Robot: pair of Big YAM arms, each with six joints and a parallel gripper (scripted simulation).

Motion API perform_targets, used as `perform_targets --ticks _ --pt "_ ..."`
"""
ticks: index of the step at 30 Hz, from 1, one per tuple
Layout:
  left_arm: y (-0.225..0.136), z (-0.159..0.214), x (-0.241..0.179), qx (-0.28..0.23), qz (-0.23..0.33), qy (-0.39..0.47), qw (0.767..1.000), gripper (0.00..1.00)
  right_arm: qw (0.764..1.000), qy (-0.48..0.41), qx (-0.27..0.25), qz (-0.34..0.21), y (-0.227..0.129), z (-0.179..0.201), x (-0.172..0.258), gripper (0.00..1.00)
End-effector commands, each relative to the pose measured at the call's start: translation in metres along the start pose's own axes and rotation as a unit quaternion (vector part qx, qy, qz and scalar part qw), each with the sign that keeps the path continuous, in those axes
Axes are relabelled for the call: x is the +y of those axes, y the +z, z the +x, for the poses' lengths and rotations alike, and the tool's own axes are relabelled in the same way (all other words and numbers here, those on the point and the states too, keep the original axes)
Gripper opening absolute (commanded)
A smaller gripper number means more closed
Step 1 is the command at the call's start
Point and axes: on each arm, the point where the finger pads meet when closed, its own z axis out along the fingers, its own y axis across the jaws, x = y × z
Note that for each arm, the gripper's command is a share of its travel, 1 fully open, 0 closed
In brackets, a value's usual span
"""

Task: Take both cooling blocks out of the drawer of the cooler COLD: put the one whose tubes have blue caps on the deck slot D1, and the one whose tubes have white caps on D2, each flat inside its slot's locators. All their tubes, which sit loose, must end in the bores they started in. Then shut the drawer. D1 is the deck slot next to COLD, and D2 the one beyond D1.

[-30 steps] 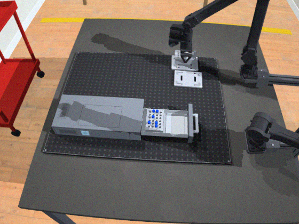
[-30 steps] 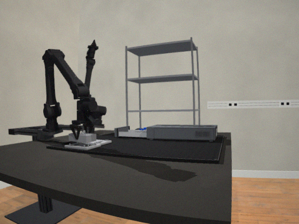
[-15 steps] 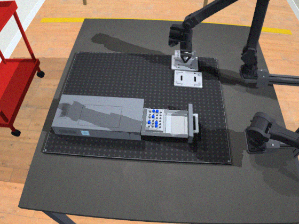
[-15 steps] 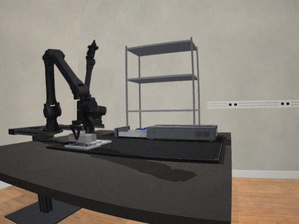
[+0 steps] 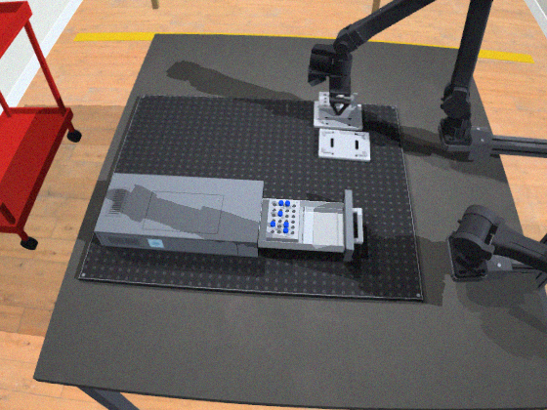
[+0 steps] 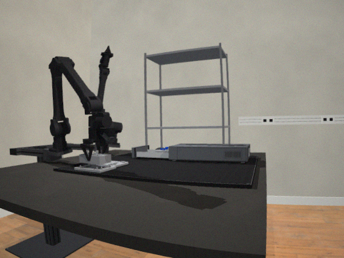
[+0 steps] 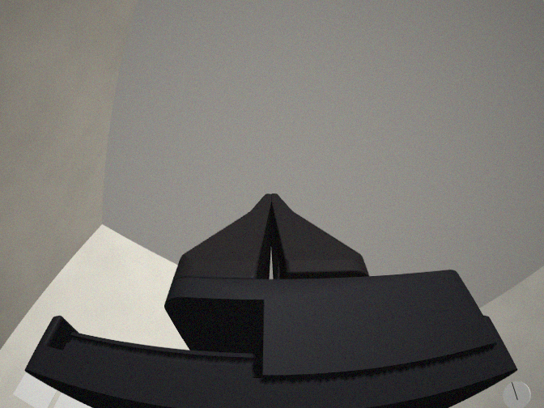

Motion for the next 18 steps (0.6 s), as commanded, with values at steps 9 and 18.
perform_targets --ticks 9,18 --pt "0.008 0.023 -0.002 0.017 0.0 0.004 1.0 0.0 0.998 0.007 -0.059 0.013 -0.033 -0.039 -0.014 0.0" --pt "0.008 0.023 -0.002 0.017 0.0 0.004 1.0 0.0 0.999 0.002 -0.044 0.009 -0.025 -0.028 -0.01 0.0"
